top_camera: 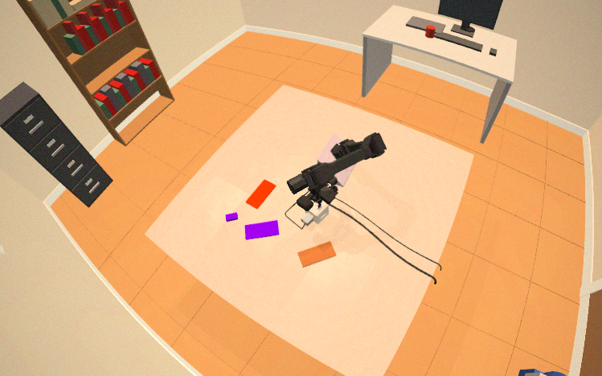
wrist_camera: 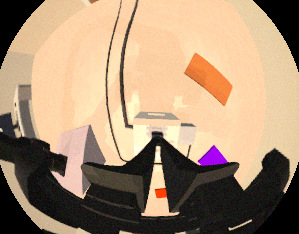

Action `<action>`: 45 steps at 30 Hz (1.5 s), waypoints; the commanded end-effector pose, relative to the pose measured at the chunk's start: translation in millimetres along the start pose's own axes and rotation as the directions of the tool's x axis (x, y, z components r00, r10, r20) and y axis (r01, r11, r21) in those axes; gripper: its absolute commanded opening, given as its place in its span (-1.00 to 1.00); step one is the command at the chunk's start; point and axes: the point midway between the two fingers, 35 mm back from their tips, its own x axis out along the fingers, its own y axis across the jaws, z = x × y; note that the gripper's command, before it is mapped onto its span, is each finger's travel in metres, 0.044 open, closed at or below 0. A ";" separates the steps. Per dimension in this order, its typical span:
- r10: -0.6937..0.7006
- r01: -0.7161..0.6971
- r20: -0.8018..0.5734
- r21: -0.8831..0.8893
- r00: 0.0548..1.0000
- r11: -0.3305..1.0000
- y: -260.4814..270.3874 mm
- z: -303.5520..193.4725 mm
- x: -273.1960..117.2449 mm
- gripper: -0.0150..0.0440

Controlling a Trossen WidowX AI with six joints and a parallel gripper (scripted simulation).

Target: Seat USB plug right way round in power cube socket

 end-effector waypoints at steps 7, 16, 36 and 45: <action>-0.001 0.001 0.003 0.005 1.000 1.000 -0.1 0.0 1.4 -0.49; -0.001 0.001 0.003 0.005 1.000 1.000 -0.1 -0.1 2.5 -0.49; -0.001 0.001 0.004 0.005 1.000 1.000 -0.1 -0.3 4.9 -0.49; -0.001 0.001 0.004 0.005 1.000 1.000 -0.1 -0.4 6.0 -0.49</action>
